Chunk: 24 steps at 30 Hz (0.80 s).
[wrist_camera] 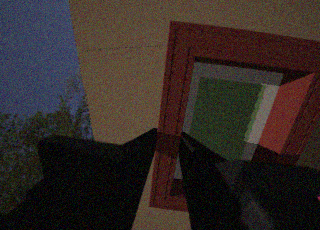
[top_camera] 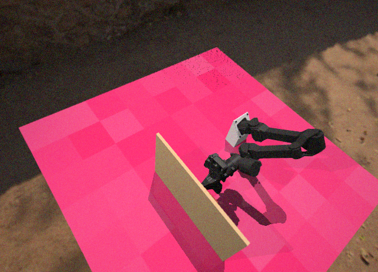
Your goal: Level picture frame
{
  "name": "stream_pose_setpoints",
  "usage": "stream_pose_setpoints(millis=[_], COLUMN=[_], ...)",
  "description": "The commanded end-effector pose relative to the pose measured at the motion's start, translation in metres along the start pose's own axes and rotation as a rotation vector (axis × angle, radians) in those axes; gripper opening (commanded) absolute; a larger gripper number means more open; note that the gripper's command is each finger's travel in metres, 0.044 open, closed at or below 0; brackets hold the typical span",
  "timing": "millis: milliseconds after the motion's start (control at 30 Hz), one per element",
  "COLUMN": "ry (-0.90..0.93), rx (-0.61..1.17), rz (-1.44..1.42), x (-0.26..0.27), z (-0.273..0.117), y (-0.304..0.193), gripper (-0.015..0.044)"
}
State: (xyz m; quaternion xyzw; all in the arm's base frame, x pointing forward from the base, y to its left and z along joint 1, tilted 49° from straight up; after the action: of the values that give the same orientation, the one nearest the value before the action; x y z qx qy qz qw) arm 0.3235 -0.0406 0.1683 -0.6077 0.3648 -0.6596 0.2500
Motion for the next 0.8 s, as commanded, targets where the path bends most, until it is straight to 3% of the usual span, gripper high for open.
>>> stream_pose_setpoints(millis=[0, 767], ry=[0.000, 0.000], rx=[0.001, -0.001], rz=[-0.003, -0.155], x=[-0.0002, -0.0006], z=[0.0000, 0.0000], y=[-0.0002, -0.0007], gripper=[0.0000, 0.0000])
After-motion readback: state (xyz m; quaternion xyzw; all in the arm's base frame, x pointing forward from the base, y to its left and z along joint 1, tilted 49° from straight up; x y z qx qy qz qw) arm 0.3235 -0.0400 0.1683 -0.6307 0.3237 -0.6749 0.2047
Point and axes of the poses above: the point midway between the two fingers, 35 mm back from their tips, its own z axis out along the fingers, its own x axis across the jaws, y = z × x, the point moved 6 cm from there along -z, back along the fingers, and after that the axes turned 6 degrees about -z, right-handed, at the moved point
